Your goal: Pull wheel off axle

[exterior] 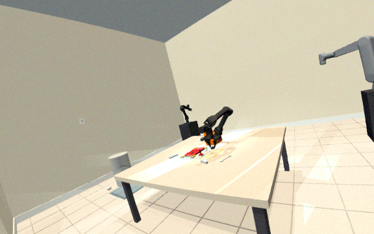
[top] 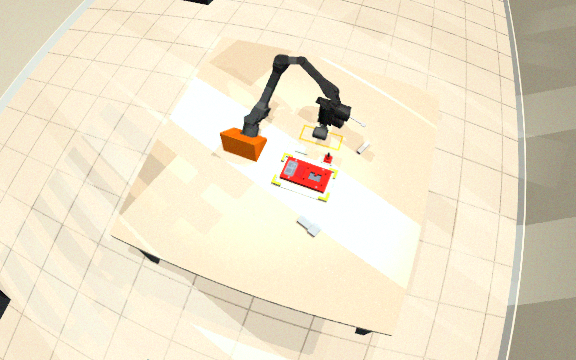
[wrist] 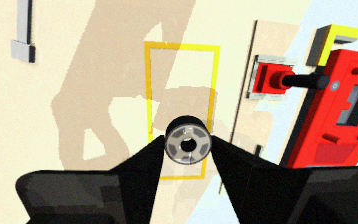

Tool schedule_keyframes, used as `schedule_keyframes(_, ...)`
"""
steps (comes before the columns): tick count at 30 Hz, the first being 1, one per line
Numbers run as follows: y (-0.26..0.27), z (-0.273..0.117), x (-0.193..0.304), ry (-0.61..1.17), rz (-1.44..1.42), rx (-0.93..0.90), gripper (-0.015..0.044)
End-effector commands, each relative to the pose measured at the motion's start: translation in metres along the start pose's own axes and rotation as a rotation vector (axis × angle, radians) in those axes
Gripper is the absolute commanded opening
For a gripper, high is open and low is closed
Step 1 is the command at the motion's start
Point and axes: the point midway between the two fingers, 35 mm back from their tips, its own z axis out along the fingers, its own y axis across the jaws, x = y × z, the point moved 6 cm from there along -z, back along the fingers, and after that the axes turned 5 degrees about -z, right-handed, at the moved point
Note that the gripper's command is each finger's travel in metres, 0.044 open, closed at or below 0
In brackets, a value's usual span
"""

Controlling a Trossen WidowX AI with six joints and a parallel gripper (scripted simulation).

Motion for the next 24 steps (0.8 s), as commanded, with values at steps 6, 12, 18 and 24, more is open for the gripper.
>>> schedule_keyframes(6, 0.003, 0.043, 0.004, 0.003, 0.004, -0.014, 0.0000)
schedule_keyframes(12, 0.003, 0.043, 0.004, 0.006, -0.001, -0.008, 0.0052)
schedule_keyframes(18, 0.003, 0.043, 0.004, 0.006, -0.001, -0.008, 0.0210)
schedule_keyframes(24, 0.002, 0.022, 0.003, 0.005, 0.001, -0.007, 0.0300)
